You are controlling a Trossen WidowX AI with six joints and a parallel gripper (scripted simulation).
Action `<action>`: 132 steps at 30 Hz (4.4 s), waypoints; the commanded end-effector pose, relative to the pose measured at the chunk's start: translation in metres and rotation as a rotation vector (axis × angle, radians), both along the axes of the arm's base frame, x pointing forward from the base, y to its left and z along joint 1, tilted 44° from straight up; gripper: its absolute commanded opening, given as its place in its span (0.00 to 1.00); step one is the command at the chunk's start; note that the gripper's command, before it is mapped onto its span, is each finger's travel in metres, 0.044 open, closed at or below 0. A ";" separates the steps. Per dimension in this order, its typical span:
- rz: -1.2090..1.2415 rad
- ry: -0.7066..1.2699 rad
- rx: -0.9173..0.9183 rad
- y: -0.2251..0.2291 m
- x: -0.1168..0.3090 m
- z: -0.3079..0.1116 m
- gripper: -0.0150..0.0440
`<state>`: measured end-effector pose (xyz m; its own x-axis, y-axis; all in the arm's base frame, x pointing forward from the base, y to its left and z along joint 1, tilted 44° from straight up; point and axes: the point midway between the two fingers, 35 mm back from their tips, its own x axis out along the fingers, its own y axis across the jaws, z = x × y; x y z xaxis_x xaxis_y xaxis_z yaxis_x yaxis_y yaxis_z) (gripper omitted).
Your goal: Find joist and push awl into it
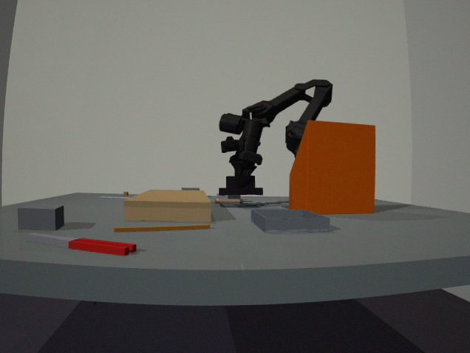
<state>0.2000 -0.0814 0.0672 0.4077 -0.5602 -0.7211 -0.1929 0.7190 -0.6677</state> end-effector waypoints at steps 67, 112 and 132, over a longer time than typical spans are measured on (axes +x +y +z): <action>-0.054 -0.093 -0.012 0.031 0.172 0.127 0.25; -0.054 -0.095 -0.015 -0.020 0.188 0.075 0.25; -0.054 -0.094 -0.013 0.010 0.184 0.045 0.25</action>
